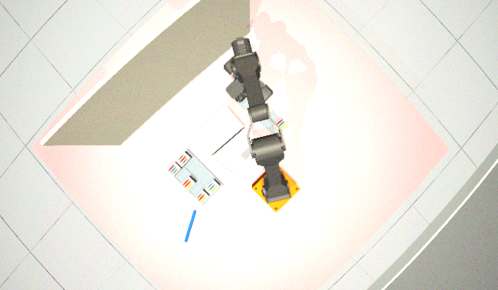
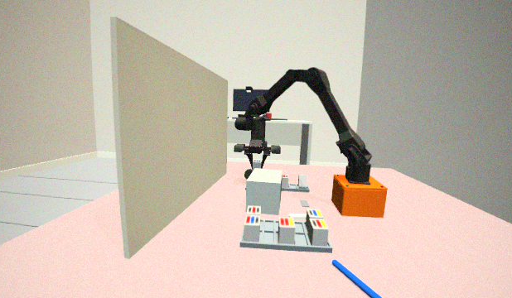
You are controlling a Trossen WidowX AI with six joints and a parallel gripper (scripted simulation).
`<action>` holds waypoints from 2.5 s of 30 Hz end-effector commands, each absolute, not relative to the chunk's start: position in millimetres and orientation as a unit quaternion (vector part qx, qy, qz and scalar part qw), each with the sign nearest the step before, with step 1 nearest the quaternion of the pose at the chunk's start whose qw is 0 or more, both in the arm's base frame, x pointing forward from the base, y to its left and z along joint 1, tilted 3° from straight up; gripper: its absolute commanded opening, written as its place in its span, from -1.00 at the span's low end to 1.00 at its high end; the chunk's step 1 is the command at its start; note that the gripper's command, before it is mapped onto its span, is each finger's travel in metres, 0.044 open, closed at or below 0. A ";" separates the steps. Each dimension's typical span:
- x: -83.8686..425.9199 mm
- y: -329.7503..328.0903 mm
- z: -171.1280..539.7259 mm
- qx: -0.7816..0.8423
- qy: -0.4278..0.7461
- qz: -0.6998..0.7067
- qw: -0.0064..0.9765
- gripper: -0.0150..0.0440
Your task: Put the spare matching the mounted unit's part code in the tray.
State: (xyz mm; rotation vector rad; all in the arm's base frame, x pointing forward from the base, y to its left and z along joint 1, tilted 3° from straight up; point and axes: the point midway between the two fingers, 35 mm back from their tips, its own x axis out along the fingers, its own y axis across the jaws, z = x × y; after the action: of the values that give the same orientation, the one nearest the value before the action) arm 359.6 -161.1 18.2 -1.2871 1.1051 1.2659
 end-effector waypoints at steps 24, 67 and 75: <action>356.7 -157.2 -11.9 -0.527 0.455 0.522 0.493 -0.49; 354.0 -159.7 53.9 -0.528 0.455 0.522 0.492 1.00; 349.7 -158.9 80.4 -0.527 0.455 0.522 0.493 1.00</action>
State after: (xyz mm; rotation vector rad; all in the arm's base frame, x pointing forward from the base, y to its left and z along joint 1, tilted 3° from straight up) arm 352.4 -160.3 72.5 -1.2836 1.1088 1.2534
